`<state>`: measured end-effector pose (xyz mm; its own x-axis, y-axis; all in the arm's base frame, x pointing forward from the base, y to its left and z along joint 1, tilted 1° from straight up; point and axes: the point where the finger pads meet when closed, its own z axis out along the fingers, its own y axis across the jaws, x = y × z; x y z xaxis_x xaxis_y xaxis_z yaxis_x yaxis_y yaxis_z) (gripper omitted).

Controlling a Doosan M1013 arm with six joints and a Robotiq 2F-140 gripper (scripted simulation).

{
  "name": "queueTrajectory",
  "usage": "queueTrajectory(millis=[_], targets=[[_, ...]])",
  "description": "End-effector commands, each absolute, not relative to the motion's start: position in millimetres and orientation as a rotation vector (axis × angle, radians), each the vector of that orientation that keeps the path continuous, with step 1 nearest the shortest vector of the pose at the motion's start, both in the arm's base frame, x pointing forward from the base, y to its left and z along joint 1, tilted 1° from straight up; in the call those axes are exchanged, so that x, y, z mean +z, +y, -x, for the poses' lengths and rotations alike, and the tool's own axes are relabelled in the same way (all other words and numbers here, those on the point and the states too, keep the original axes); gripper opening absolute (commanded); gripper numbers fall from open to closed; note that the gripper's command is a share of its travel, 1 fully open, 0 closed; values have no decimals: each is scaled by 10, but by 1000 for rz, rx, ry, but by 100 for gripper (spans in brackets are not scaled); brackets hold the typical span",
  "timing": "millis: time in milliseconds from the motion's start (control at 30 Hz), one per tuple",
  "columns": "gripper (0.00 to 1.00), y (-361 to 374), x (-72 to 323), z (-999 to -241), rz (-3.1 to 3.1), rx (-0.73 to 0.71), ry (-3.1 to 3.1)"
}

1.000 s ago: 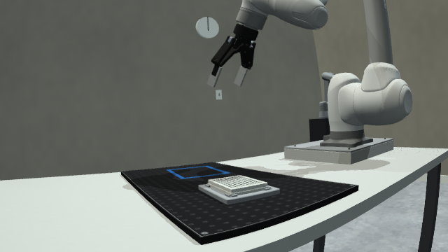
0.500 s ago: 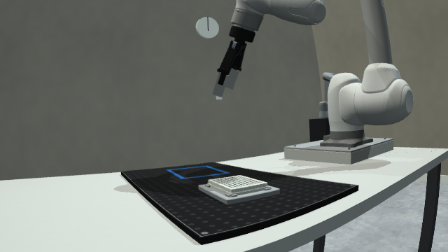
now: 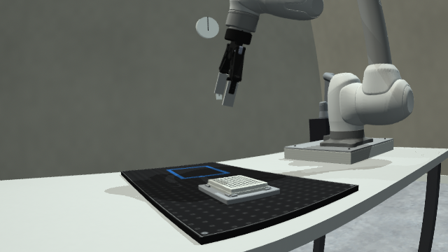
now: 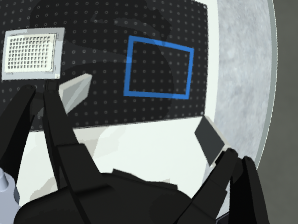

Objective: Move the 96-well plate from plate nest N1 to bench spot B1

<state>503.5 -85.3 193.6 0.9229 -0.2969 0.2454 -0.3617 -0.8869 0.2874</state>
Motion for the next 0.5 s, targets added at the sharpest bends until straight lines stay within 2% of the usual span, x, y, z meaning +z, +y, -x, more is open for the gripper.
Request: queueTrajectory(millis=[0, 467], targets=[[100, -740, 1877, -5127, -2796, 246, -360], [100, -326, 1627, -5388, -2876, 127, 206]])
